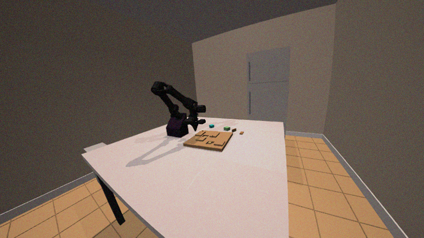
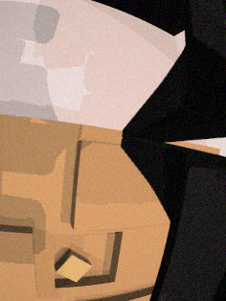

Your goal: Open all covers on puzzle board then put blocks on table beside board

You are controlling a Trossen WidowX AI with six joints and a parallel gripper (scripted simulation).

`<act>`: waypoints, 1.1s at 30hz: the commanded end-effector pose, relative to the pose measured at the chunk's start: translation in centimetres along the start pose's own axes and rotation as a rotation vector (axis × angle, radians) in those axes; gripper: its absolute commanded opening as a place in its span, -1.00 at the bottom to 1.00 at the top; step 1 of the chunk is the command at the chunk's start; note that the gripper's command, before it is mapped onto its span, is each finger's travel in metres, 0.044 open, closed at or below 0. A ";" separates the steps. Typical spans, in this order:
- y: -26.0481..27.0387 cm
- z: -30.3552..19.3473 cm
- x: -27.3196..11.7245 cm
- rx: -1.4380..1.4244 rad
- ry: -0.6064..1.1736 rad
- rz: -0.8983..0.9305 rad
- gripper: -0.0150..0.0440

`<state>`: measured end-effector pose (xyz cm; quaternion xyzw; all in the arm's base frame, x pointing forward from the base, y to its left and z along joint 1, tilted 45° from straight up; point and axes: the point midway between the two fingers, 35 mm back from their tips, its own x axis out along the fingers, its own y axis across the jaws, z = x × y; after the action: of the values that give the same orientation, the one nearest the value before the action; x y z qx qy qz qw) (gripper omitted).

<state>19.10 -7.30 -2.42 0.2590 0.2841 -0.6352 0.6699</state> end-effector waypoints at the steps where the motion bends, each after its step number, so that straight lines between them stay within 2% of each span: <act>1: -0.2 0.0 0.5 -0.010 -0.004 -0.004 -0.49; 33: -0.3 0.3 3.2 -0.010 -0.011 -0.006 -0.49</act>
<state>18.89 -9.63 -4.47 0.2555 0.2828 -0.6369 0.6701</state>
